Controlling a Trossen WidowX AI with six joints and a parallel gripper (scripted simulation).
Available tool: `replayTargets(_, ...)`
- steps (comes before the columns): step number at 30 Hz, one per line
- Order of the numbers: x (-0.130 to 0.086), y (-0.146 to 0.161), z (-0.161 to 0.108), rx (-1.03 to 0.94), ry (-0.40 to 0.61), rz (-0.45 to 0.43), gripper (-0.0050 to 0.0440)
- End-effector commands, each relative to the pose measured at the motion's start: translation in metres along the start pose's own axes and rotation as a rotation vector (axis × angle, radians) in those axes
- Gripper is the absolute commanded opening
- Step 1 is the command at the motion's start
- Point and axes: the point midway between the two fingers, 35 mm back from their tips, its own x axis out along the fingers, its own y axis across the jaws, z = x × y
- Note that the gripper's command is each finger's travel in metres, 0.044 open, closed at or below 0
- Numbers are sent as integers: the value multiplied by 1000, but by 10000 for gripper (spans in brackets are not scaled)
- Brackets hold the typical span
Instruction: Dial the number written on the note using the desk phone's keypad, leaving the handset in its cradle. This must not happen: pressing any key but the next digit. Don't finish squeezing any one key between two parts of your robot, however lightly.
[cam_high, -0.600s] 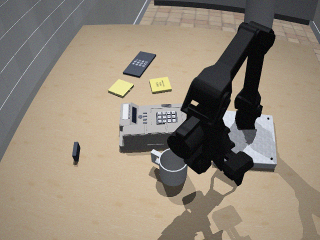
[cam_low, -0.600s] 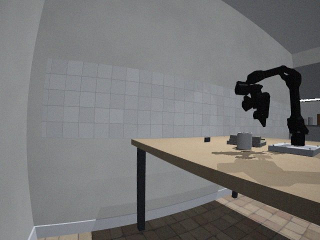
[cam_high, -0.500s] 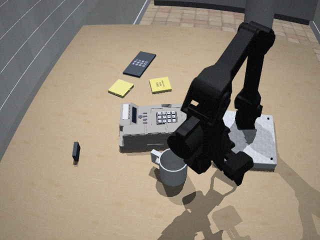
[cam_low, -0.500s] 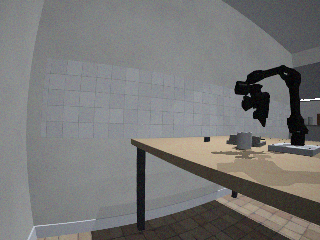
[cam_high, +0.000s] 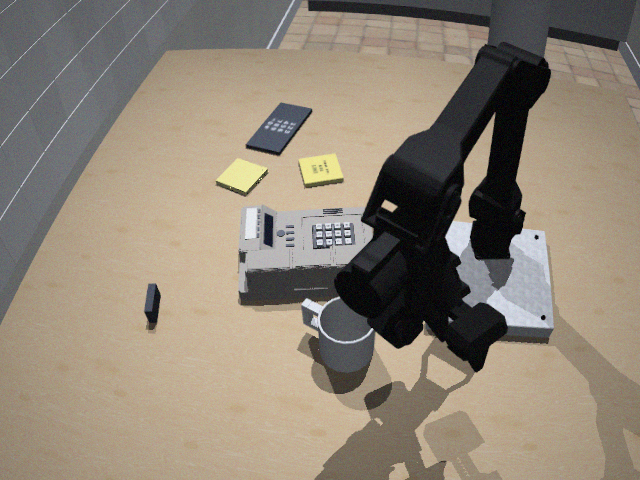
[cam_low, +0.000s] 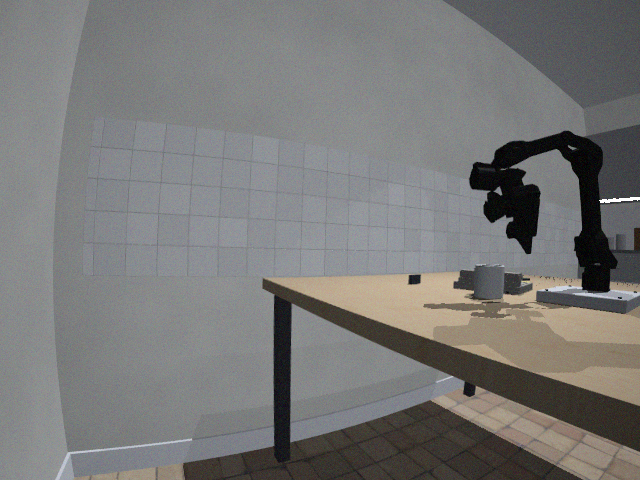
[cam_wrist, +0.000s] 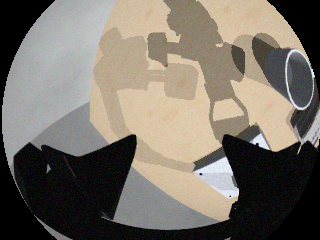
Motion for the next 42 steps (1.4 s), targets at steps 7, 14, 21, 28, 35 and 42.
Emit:
replayTargets(7, -33, -59, 49, 33, -160, -11, 440)
replayTargets(14, -78, -152, 83, 92, -332, -80, 440)
replayTargets(21, -100, -236, 86, 155, -379, -175, 440)
replayTargets(28, -124, -354, 52, 255, -387, -299, 440)
replayTargets(35, -132, -433, 0, 334, -356, -371, 440)
replayTargets(42, -128, -499, -70, 413, -298, -417, 440)
